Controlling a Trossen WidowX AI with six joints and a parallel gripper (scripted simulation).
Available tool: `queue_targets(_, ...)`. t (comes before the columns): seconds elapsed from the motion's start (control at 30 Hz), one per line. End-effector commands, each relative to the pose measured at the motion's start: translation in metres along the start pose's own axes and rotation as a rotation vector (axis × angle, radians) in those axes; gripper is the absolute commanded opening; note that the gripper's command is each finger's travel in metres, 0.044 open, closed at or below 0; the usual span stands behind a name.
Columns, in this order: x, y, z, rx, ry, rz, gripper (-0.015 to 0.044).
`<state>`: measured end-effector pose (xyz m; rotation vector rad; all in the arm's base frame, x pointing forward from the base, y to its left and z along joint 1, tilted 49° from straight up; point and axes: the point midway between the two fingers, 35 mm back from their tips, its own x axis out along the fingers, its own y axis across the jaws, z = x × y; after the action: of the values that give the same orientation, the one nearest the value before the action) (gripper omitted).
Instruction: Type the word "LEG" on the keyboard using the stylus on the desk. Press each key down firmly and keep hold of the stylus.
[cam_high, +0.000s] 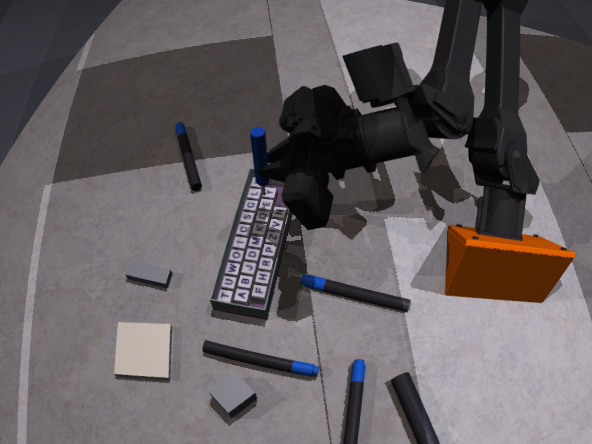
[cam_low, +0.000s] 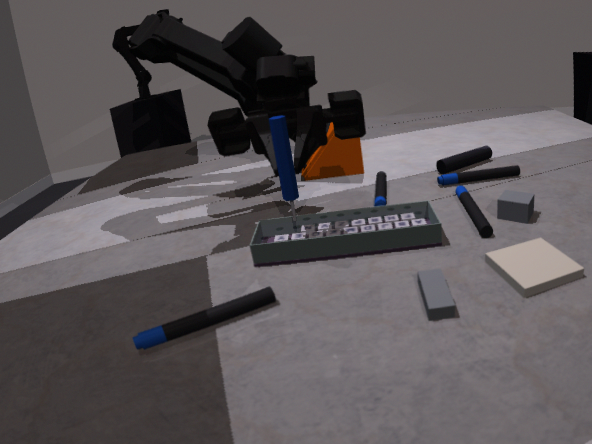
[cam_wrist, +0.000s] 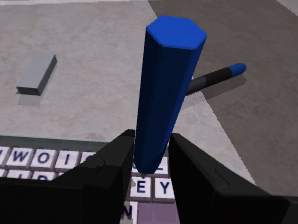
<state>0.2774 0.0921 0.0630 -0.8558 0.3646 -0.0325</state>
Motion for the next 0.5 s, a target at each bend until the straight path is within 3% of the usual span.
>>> queue_targets(0.0,0.0004,0.0026,-0.0031,-0.013,0.004,0.009,0.0026)
queue_targets(0.07,0.0005,0.0030,-0.0048,-0.013,0.004,0.009,0.0079)
queue_targets(0.47,0.0013,0.0031,-0.0066,-0.013,0.004,0.009,0.0081)
